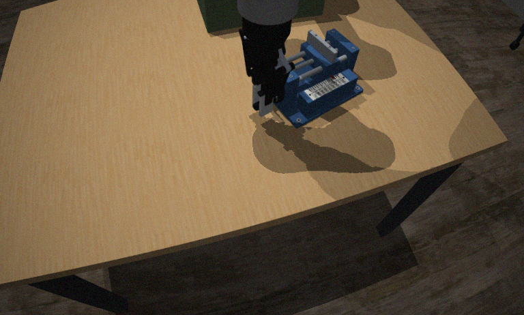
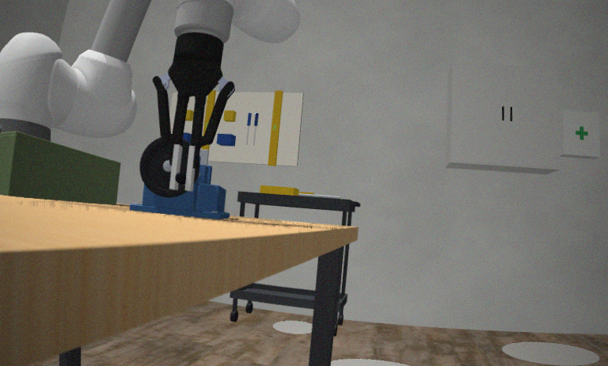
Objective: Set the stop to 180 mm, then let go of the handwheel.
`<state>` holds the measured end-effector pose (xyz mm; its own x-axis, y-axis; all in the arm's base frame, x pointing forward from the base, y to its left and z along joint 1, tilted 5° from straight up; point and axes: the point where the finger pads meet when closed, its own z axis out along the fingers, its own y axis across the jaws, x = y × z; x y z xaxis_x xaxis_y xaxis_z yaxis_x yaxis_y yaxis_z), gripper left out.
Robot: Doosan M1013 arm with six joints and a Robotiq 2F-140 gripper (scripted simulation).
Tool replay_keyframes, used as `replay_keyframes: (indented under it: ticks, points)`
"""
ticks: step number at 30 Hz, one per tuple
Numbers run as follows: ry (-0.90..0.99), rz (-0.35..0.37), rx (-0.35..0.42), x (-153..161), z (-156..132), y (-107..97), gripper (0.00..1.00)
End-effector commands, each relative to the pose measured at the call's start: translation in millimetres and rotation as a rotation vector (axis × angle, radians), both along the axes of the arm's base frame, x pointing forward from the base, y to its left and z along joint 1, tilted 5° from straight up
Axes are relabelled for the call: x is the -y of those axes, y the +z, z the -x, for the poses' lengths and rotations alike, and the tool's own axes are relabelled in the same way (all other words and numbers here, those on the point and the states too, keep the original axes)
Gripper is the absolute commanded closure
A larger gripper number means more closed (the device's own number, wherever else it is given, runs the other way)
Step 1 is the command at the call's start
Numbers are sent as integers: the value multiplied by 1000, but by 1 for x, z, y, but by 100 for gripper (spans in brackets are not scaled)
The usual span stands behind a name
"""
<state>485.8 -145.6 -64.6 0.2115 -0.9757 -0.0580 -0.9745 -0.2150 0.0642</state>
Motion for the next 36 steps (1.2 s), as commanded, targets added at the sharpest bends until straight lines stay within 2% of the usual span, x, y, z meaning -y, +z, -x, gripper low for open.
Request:
replay_keyframes:
  ticks: [1,15,36]
  points:
    - [1,0,0,0,-2,3,96]
    - [1,0,0,0,-6,28,96]
    - [1,0,0,4,6,49,96]
